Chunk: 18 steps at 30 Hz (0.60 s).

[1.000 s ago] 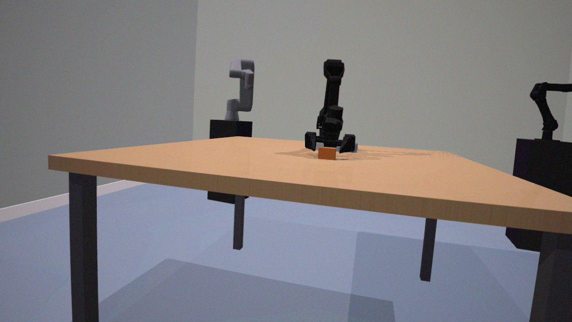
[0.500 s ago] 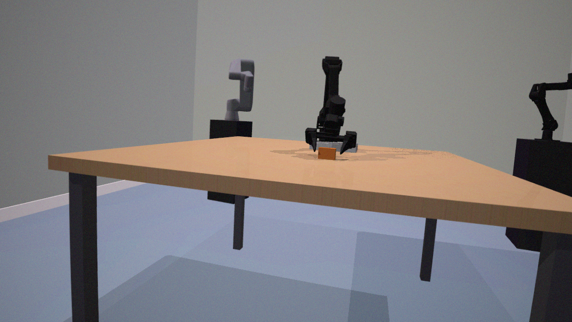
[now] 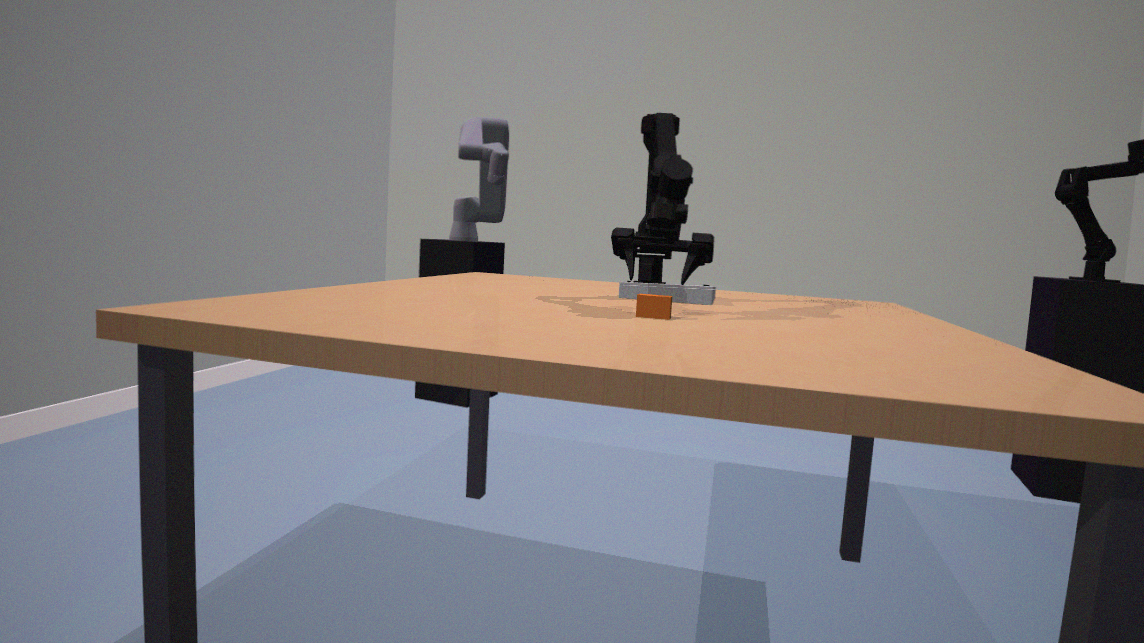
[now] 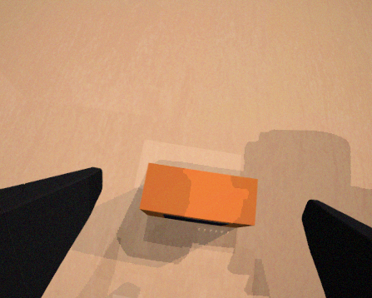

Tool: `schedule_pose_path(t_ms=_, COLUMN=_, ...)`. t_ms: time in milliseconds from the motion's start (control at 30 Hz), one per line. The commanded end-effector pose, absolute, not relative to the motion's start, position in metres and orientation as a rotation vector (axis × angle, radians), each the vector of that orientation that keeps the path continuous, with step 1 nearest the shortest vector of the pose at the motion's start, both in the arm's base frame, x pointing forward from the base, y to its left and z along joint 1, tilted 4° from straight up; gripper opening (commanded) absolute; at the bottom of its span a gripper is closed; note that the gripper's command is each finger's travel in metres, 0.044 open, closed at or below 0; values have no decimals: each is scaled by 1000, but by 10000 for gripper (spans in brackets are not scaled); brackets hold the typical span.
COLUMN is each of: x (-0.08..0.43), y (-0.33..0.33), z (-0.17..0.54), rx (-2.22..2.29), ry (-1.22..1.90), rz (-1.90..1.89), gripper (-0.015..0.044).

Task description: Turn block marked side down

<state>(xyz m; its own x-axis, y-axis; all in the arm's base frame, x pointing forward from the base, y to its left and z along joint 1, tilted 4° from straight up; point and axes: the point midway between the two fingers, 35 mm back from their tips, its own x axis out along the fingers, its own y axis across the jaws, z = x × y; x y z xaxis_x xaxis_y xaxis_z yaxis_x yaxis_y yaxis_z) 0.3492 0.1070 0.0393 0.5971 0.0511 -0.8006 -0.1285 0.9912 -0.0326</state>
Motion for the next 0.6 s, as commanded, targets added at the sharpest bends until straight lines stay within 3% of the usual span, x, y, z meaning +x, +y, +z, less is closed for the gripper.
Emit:
schedule_pose_path(t_ms=0, x=338, y=104, z=59, rx=-76, ry=990, rz=103, gripper=440)
schedule_pose_path(t_ms=200, x=341, y=105, z=60, rx=-79, ry=1011, rz=103, gripper=440)
schedule_pose_path(t_ms=567, x=371, y=111, z=74, rx=-117, ry=1358, rz=93, gripper=440)
